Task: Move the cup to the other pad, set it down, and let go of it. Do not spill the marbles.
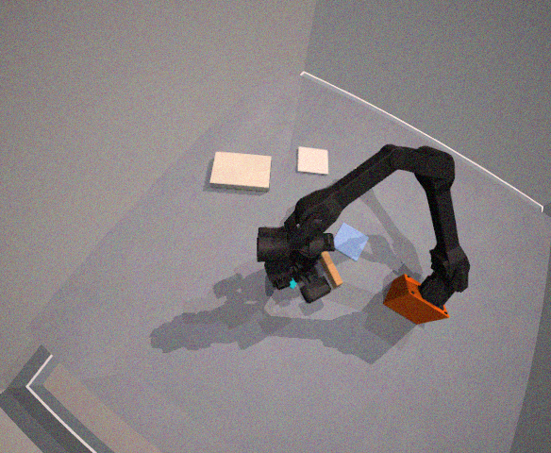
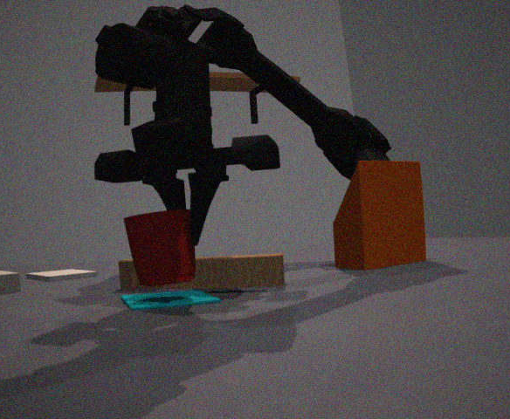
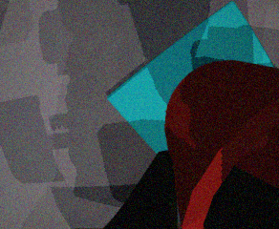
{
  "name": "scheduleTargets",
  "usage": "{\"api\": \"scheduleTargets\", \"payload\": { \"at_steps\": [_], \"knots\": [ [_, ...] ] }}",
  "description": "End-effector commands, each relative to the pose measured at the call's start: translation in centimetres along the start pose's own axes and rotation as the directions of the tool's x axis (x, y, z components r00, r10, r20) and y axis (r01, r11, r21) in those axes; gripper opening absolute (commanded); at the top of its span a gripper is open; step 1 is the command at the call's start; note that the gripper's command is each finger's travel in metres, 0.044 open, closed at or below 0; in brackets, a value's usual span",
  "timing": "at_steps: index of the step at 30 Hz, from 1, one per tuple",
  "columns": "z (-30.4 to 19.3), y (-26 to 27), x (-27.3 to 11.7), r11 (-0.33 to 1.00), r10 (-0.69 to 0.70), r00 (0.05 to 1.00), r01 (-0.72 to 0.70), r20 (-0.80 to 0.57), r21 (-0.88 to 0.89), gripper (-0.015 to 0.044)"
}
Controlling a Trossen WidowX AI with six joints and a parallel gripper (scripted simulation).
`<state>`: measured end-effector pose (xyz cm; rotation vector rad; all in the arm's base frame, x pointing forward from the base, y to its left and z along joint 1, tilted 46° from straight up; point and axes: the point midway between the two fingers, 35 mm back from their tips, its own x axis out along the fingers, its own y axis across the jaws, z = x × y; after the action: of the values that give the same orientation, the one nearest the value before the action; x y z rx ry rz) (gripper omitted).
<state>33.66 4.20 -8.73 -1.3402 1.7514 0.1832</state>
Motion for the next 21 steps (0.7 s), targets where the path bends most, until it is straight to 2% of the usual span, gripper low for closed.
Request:
{"api": "scheduleTargets", "payload": {
  "at_steps": [1, 20, 21],
  "knots": [
    [-0.31, 0.20, 1.11, 1.000, -0.001, 1.000, 0.000, -0.013, -0.009, 0.0000],
    [-0.10, 0.09, 1.03, 1.000, 0.002, 1.000, -0.002, -0.004, -0.001, 0.0000],
    [-0.10, 0.09, 1.03, 1.000, 0.002, 1.000, -0.002, -0.004, -0.001, 0.0026]
  ]
}}
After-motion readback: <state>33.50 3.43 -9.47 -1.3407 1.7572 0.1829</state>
